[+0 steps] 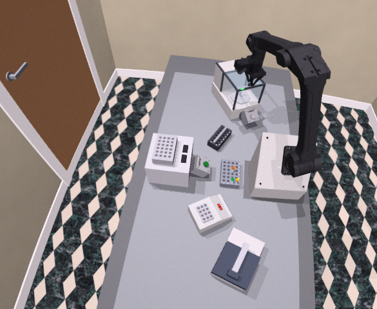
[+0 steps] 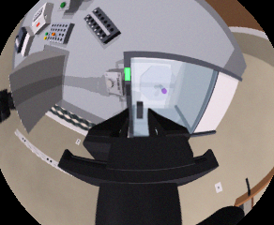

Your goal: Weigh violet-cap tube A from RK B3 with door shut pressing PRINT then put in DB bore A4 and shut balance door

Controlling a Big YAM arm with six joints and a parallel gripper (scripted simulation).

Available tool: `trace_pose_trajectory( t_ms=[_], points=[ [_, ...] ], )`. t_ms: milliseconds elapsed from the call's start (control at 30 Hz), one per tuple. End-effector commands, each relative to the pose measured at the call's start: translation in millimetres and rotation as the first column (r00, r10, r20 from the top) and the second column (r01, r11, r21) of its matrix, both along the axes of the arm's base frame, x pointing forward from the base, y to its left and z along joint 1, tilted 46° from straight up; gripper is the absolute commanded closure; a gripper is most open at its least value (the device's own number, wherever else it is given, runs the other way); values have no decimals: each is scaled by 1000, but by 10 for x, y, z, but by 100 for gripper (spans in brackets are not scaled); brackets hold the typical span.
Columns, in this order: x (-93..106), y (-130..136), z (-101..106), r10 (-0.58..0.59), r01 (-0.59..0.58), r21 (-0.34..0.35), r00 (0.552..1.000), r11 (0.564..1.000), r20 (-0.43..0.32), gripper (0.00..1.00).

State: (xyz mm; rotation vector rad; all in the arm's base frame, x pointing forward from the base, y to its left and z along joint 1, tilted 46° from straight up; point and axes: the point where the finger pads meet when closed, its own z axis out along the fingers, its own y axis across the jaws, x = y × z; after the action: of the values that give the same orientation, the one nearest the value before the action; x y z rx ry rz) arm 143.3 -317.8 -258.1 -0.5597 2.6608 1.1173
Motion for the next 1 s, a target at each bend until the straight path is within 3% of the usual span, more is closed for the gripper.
trace_pose_trajectory(
  t_ms=[0, 67, 367, 400, 967],
  points=[
    [37, 89, -113, 5, -4, 4, 1000, 1000, -7, 70],
    [72, -126, -128, -2, 3, -35, 1000, 999, 7, 70],
    [50, -130, -37, -2, 2, -32, 1000, 999, 10, 70],
    [50, -130, -37, -2, 2, -32, 1000, 999, 10, 94],
    [50, -130, -37, -2, 2, -32, 1000, 999, 10, 94]
  ],
)
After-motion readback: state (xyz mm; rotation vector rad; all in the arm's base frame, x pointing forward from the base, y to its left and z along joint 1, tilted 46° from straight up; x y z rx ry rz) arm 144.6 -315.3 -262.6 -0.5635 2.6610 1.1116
